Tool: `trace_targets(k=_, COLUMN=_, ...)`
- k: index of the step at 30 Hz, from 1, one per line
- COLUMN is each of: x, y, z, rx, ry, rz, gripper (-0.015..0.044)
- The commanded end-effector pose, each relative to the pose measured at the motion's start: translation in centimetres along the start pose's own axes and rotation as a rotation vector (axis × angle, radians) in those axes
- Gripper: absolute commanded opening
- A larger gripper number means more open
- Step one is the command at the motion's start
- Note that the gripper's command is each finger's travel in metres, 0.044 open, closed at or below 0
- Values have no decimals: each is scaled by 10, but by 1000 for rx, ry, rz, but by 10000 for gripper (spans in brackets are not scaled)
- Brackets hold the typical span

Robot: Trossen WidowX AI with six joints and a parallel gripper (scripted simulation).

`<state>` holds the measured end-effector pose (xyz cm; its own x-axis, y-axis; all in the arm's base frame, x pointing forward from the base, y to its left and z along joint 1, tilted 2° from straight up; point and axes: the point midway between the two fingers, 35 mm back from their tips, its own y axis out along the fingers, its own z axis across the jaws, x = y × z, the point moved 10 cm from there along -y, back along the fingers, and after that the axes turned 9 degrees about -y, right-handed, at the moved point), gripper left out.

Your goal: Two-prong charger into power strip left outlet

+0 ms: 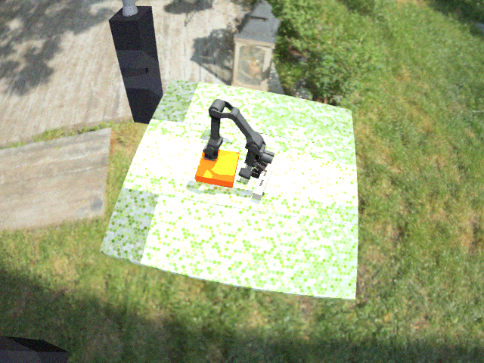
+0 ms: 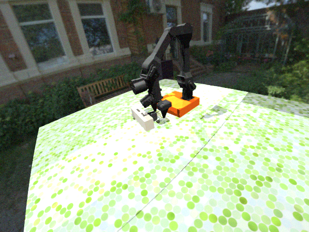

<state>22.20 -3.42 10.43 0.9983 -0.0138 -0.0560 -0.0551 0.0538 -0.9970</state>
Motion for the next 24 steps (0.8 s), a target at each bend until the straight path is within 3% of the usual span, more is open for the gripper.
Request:
trace_targets(k=1, x=-7, y=0, z=1, rx=-1, ry=1, rz=-3, gripper=440)
trace_targets(k=15, x=-18, y=1, z=3, rx=-2, ry=0, rz=-6, gripper=440)
trace_targets(k=24, x=-43, y=-42, z=13, rx=-102, ry=79, rz=-384, gripper=440)
